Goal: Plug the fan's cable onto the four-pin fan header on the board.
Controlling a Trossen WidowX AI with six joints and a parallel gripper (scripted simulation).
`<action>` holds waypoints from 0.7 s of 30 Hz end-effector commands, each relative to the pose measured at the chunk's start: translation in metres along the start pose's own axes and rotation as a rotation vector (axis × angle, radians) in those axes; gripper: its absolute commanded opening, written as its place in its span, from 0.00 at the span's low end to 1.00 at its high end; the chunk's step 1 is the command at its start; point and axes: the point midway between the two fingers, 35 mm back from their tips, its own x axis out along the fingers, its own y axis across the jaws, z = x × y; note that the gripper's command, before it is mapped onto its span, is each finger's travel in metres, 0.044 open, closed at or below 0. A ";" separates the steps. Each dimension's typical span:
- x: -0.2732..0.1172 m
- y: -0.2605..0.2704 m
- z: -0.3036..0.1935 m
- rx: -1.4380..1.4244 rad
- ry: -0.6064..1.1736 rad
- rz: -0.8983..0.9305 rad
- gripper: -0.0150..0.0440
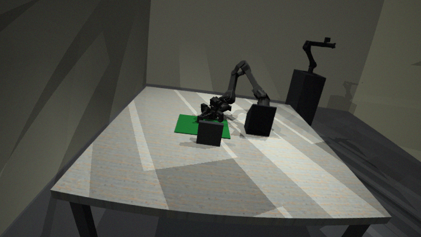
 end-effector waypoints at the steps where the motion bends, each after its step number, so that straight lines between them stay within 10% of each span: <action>1: 0.001 -0.002 -0.004 -0.006 -0.005 -0.005 0.25; 21: 0.001 0.000 -0.003 0.000 0.000 0.000 0.25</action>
